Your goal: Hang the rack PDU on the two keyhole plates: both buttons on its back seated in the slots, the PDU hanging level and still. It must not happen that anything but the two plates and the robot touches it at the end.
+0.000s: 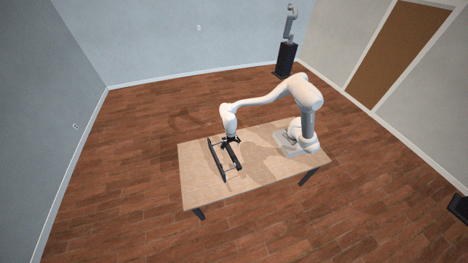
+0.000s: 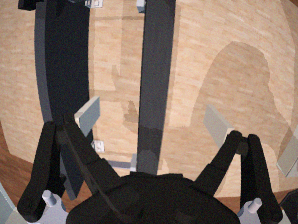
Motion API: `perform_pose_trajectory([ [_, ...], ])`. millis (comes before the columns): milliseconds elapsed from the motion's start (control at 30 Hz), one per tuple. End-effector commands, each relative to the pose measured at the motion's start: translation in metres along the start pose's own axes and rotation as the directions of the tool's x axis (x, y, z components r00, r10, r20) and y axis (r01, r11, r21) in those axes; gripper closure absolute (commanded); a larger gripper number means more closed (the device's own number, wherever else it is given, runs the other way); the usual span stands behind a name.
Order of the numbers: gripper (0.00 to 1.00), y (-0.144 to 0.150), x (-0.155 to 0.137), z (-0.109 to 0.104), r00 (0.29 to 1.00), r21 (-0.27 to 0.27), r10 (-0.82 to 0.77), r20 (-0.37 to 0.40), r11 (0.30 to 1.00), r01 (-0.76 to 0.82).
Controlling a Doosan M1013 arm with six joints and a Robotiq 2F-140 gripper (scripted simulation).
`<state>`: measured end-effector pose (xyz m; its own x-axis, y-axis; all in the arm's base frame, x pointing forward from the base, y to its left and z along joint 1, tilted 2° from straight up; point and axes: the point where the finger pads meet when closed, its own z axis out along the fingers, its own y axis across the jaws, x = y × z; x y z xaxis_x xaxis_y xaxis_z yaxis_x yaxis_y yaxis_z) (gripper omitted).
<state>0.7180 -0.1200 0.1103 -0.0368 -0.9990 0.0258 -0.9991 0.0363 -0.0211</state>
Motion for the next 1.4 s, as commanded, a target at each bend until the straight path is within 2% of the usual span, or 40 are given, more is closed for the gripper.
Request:
perform_pose_trajectory([
  [0,0.00,0.000,0.000,-0.002,1.000,0.000,0.000,0.000,1.000,0.000],
  [167,0.00,0.000,0.000,-0.012,1.000,0.000,0.000,0.000,1.000,0.000],
  [633,0.00,0.008,0.000,-0.012,1.000,0.000,0.000,0.000,1.000,0.000],
  [1067,0.00,0.058,0.000,-0.012,1.000,0.000,0.000,0.000,1.000,0.000],
  [1133,0.00,0.058,0.000,-0.012,1.000,0.000,0.000,0.000,1.000,0.000],
  [1367,0.00,0.092,0.000,-0.012,1.000,0.000,0.000,0.000,1.000,0.000],
])
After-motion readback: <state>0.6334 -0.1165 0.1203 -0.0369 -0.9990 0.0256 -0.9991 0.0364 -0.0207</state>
